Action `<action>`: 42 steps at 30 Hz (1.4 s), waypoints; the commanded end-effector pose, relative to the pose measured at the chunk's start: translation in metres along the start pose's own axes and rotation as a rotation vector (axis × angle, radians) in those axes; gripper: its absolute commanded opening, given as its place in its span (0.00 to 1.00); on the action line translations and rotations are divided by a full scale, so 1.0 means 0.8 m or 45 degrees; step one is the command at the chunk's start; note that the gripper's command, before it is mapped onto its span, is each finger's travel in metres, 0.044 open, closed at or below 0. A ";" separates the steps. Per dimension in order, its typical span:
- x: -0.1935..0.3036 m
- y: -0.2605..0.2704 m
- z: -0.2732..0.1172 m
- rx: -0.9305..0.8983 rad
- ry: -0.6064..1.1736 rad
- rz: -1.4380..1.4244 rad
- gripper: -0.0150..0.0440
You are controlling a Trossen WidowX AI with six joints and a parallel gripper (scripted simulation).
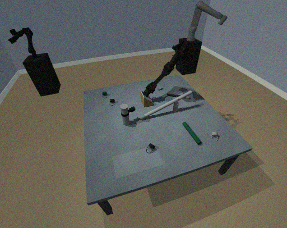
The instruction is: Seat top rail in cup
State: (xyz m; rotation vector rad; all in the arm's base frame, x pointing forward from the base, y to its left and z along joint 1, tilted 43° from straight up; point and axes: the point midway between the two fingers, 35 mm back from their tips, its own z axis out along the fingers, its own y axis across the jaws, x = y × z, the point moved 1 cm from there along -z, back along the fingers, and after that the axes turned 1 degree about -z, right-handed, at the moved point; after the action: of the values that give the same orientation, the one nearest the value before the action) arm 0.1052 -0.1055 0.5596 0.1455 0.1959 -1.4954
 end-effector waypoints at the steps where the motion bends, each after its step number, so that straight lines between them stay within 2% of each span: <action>1: 0.002 0.003 0.000 -0.010 0.009 -0.001 0.98; 2: 0.008 0.011 -0.002 -0.040 0.034 -0.004 1.00; 11: 0.101 0.127 -0.037 -0.581 0.328 -0.092 1.00; 21: 0.214 0.228 -0.162 -1.292 0.777 -0.060 1.00; 30: 0.259 0.250 -0.280 -1.695 1.205 0.127 1.00; 33: 0.267 0.249 -0.336 -1.881 1.398 0.214 1.00; 38: 0.259 0.231 -0.422 -2.151 1.761 0.432 1.00; 42: 0.237 0.208 -0.472 -2.299 2.067 0.663 1.00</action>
State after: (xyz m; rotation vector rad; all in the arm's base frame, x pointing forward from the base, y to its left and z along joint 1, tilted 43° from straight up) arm 0.2967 -0.2283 0.1998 -0.2132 2.1810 -0.4186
